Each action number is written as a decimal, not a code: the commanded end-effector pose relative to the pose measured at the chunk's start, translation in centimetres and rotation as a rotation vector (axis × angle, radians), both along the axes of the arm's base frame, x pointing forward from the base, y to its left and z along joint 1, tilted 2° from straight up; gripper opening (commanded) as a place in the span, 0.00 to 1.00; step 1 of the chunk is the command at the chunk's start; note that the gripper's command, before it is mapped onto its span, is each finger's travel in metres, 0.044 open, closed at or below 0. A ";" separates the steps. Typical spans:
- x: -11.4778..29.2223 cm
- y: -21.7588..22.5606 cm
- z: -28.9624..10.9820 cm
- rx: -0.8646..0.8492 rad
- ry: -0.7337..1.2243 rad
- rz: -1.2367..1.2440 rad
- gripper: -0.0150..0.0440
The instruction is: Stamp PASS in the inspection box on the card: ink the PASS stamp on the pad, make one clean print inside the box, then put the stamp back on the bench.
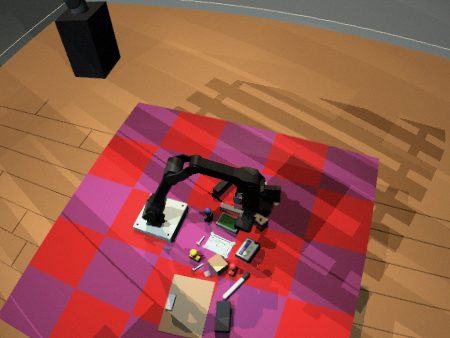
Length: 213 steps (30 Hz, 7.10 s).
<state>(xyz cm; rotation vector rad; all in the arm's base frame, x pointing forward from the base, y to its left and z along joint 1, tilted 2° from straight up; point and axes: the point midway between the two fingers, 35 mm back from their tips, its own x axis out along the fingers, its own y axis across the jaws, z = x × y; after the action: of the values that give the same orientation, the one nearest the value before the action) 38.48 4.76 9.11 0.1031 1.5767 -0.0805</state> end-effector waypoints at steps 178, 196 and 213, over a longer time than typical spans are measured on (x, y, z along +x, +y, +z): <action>-8.7 1.7 -5.6 0.008 0.003 0.013 0.25; -8.7 1.7 -5.7 0.008 0.003 0.013 0.25; -8.7 1.7 -5.3 0.008 0.003 0.013 0.25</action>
<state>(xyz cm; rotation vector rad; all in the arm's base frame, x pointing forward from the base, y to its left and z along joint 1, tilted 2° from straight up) 29.88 6.39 3.66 0.0963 1.5765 -0.0655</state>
